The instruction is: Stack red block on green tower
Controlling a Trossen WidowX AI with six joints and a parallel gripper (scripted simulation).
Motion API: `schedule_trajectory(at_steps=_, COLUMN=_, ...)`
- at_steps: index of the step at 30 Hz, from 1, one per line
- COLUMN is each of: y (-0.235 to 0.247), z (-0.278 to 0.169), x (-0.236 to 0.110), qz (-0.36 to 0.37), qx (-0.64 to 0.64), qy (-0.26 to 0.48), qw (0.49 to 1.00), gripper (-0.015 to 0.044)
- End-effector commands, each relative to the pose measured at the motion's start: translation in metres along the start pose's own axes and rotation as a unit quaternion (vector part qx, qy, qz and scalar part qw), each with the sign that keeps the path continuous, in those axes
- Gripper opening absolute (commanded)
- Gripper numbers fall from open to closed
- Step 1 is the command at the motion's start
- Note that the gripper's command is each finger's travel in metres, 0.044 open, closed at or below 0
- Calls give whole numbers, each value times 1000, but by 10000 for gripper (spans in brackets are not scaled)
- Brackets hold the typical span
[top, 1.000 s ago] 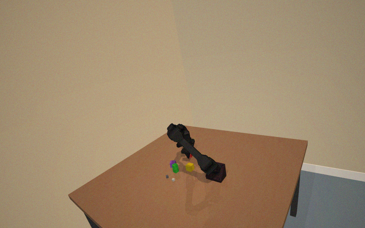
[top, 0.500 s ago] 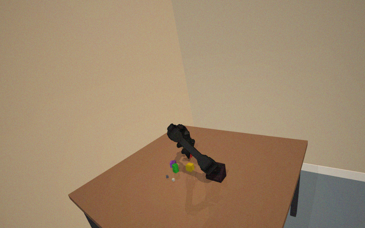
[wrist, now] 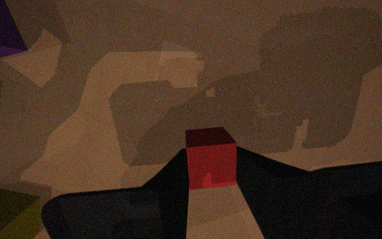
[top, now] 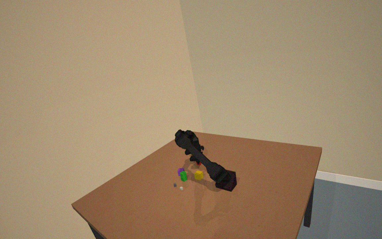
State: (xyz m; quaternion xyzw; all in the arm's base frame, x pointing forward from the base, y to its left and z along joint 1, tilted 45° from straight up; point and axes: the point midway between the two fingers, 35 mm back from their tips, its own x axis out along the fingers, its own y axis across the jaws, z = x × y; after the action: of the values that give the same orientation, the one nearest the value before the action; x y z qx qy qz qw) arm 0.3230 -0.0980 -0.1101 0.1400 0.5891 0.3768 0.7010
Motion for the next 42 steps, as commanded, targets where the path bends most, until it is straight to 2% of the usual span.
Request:
schedule_trajectory(at_steps=1, y=0, z=1, x=0, qz=1, qx=1, qy=-2, qw=1000, gripper=85)
schedule_trajectory(at_steps=2, y=0, z=1, x=0, qz=1, qx=1, qy=-2, qw=1000, gripper=78)
schedule_trajectory(at_steps=5, y=0, z=1, x=-7, qz=1, qx=1, qy=-2, qw=1000, gripper=0)
schedule_trajectory(at_steps=28, y=-1, z=-1, x=-112, qz=-1, qx=2, qy=0, qw=1000, gripper=0)
schedule_trajectory(at_steps=38, y=0, z=0, x=-117, qz=-1, qx=2, qy=0, qw=1000, gripper=0)
schedule_trajectory(at_steps=42, y=17, z=10, x=-120, qz=-2, qx=3, qy=0, qw=1000, gripper=0)
